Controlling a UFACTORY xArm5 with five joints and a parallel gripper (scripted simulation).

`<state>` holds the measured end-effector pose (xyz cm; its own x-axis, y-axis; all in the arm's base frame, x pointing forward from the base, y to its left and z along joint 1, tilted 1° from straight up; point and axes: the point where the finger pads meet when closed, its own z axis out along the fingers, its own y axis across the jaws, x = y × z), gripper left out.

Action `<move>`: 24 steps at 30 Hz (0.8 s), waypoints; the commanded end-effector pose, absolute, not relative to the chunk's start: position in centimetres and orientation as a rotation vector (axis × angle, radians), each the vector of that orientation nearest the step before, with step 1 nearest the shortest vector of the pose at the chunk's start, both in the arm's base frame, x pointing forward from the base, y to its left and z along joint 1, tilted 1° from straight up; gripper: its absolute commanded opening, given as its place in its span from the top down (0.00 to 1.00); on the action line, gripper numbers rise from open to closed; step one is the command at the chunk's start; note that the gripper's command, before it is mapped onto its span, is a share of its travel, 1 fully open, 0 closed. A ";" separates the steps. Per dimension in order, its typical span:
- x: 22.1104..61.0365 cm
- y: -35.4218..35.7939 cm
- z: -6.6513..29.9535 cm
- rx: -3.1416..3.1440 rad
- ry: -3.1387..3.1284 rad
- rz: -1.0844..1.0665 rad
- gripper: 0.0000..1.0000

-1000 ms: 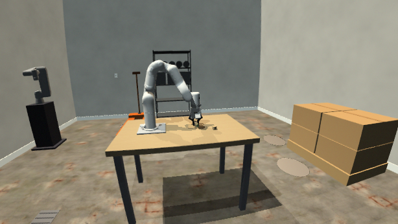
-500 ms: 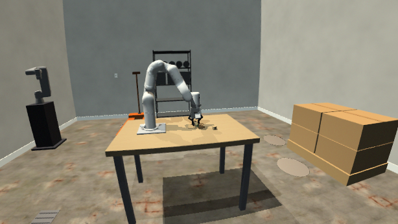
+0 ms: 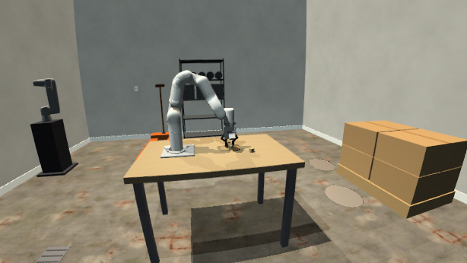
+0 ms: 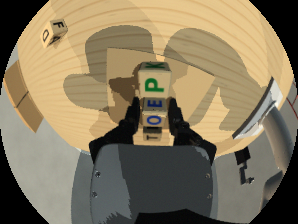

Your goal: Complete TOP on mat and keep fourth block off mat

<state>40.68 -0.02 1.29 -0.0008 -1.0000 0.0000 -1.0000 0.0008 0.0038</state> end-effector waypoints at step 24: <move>40.8 0.2 9.9 2.221 -2.222 0.000 0.53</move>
